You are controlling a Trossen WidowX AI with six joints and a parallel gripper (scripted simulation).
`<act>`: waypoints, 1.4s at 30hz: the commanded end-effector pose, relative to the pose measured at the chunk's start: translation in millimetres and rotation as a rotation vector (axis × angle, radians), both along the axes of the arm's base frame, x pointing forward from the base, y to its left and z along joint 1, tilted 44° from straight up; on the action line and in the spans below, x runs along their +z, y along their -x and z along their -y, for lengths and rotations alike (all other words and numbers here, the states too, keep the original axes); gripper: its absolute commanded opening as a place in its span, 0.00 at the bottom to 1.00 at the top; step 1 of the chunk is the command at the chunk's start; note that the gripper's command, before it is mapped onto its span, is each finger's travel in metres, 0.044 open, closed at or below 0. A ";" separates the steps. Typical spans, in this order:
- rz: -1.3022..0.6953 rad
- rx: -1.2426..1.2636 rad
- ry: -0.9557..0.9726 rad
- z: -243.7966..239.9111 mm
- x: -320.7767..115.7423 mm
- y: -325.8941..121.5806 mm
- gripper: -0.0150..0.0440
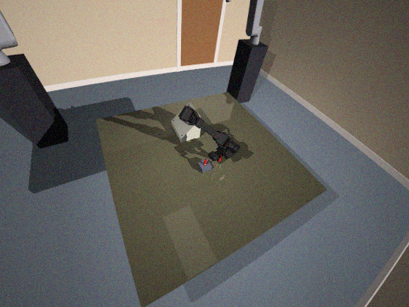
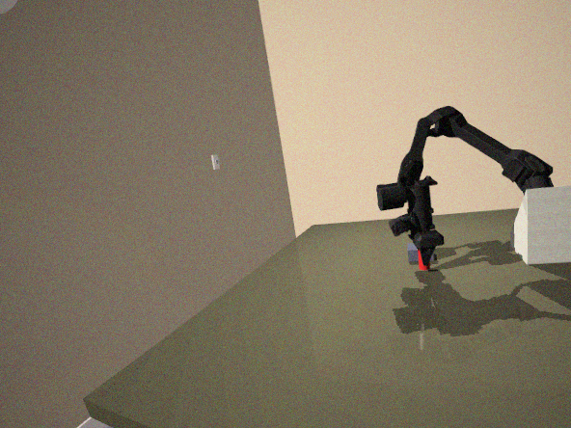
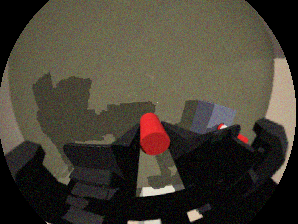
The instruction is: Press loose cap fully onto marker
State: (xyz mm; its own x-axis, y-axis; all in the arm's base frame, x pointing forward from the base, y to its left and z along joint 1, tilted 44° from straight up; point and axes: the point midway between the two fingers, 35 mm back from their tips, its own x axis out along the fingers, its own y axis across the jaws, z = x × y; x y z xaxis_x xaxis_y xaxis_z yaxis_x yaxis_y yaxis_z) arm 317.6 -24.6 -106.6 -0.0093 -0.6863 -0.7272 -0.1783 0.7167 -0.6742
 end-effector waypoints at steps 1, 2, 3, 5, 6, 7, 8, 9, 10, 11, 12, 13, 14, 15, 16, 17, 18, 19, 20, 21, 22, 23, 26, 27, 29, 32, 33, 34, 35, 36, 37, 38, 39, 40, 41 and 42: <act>0.017 -0.003 -0.006 -8.6 9.3 -4.7 0.25; 0.018 -0.004 -0.006 -10.5 11.5 -4.8 0.25; 0.018 -0.006 -0.005 -12.5 13.7 -4.9 0.25; 0.020 -0.009 -0.004 -16.4 18.2 -4.9 0.25; 0.021 -0.010 -0.004 -18.3 20.5 -4.9 0.25; 0.022 -0.011 -0.003 -20.2 22.8 -4.9 0.25; 0.022 -0.013 -0.003 -22.1 25.1 -4.8 0.25; 0.023 -0.014 -0.002 -24.0 27.4 -4.7 0.25; 0.024 -0.016 -0.002 -25.9 29.8 -4.6 0.25; 0.025 -0.017 -0.001 -27.8 32.1 -4.4 0.25; 0.026 -0.018 0.000 -29.7 34.5 -4.3 0.25; 0.026 -0.020 0.000 -31.2 36.4 -4.1 0.25; 0.027 -0.020 0.001 -32.1 37.5 -4.0 0.25; 0.027 -0.020 0.001 -32.4 37.9 -4.0 0.25; 0.027 -0.020 0.001 -32.4 37.9 -4.0 0.25; 0.027 -0.020 0.001 -32.2 38.5 -4.1 0.25; 0.027 -0.020 0.001 -31.6 40.4 -4.5 0.25; 0.027 -0.020 0.001 -30.5 43.4 -5.2 0.25; 0.027 -0.020 0.000 -29.2 47.1 -5.9 0.25; 0.027 -0.020 0.000 -27.8 50.8 -6.6 0.25; 0.027 -0.020 0.000 -26.5 54.6 -7.2 0.25; 0.027 -0.020 0.000 -25.1 58.3 -7.8 0.25; 0.027 -0.020 0.000 -20.9 69.5 -9.3 0.25; 0.027 -0.020 0.000 -19.5 73.2 -9.8 0.25; 0.027 -0.020 0.000 -16.6 80.7 -10.5 0.25; 0.027 -0.020 0.000 -12.1 92.0 -11.2 0.25; 0.027 -0.020 0.000 -10.6 95.7 -11.3 0.25; 0.026 -0.020 0.001 -9.1 99.5 -11.4 0.25; 0.026 -0.020 0.001 -7.5 103.2 -11.4 0.25; 0.026 -0.020 0.001 -6.0 107.0 -11.4 0.25; 0.026 -0.020 0.001 -4.4 110.7 -11.3 0.25; 0.026 -0.020 0.001 -2.8 114.4 -11.2 0.25; 0.026 -0.020 0.001 -1.3 118.1 -11.1 0.25; 0.026 -0.020 0.002 0.3 121.9 -10.8 0.25; 0.026 -0.020 0.002 1.9 125.6 -10.6 0.25; 0.026 -0.020 0.002 3.5 129.3 -10.3 0.25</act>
State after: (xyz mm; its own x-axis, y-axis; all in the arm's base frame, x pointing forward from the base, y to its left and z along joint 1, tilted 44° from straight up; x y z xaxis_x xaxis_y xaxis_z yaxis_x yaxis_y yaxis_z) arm 326.4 -23.8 8.3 -0.0123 -0.6868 -0.7268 -0.1476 0.7201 -0.6780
